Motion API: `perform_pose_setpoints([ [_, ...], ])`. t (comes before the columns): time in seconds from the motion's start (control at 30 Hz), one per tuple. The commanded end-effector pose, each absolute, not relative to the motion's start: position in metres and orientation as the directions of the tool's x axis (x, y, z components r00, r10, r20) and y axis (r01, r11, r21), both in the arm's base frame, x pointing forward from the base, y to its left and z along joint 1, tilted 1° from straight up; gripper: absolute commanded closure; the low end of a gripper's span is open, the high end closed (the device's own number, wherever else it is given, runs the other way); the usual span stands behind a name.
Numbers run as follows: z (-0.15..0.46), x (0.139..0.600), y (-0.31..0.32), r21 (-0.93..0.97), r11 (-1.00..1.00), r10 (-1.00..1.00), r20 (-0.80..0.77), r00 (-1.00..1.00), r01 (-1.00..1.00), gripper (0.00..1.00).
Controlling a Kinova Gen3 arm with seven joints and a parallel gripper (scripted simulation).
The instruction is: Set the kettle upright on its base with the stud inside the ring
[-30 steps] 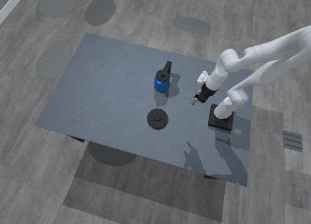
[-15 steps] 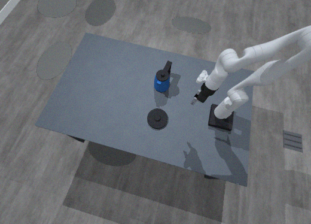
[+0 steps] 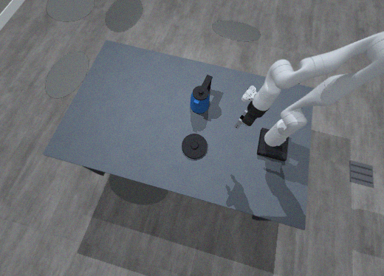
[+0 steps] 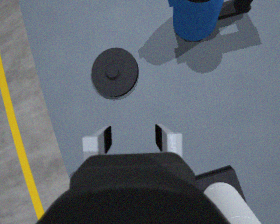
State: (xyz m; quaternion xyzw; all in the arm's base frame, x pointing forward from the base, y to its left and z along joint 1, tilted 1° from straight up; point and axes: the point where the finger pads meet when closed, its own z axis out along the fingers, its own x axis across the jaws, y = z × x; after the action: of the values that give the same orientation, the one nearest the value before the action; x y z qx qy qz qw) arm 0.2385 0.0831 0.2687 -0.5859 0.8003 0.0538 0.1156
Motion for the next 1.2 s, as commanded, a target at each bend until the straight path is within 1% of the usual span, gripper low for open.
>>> perform_pose_setpoints([
  [0.0, 0.269, 0.24, 0.083, -0.048, 0.318, -0.922, -0.248, -0.297, -0.947, 0.0],
  [1.17, 0.272, 0.251, 0.075, -0.005, 0.483, -0.85, -0.243, -0.468, -0.875, 0.0],
])
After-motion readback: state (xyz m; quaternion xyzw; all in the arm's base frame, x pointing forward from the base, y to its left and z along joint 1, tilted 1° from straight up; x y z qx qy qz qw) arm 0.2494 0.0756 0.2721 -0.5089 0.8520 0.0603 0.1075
